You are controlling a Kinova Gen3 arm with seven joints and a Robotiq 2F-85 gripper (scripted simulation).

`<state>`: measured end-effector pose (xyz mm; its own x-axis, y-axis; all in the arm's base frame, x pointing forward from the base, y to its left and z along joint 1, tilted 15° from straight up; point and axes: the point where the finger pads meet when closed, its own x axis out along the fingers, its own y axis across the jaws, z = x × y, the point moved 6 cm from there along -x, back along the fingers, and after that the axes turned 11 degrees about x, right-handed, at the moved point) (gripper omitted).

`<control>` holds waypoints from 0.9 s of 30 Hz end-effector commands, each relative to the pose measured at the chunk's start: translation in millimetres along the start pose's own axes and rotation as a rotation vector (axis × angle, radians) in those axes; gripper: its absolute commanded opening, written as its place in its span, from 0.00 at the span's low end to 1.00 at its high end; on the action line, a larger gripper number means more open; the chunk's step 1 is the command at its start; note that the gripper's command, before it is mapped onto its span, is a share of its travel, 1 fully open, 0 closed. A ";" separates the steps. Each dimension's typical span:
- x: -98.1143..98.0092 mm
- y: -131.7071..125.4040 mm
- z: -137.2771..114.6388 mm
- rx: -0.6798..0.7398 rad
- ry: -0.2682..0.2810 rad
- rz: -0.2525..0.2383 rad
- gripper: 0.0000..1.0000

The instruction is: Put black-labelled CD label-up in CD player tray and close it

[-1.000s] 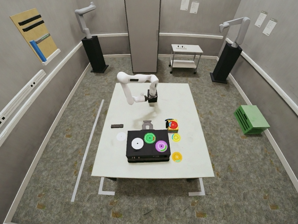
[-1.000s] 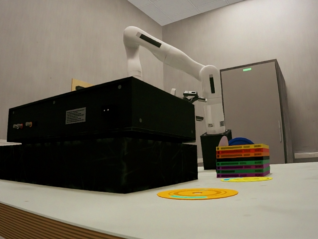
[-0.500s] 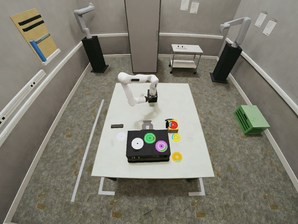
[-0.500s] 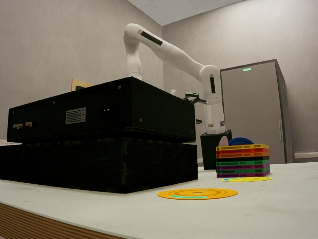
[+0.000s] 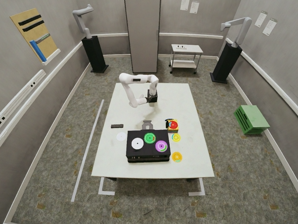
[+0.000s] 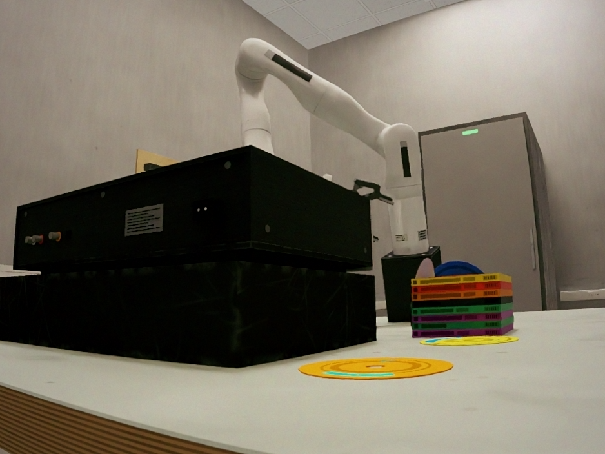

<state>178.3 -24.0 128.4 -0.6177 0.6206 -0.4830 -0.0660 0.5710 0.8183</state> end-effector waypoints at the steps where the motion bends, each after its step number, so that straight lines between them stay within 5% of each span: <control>1: -2.4 -1.6 8.4 -0.108 0.045 -0.085 1.00; 8: -2.4 -1.6 8.4 -0.108 0.045 -0.085 1.00; 10: -7.2 -6.0 20.5 -0.275 0.114 -0.199 1.00; 23: -7.2 -6.0 20.5 -0.275 0.114 -0.199 1.00; 25: -13.2 -8.4 35.6 -0.445 0.188 -0.307 1.00; 27: -13.2 -8.4 35.6 -0.445 0.188 -0.307 1.00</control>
<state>202.6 -22.6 117.9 -0.6544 0.4079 -0.6366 -0.4463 0.4712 0.7607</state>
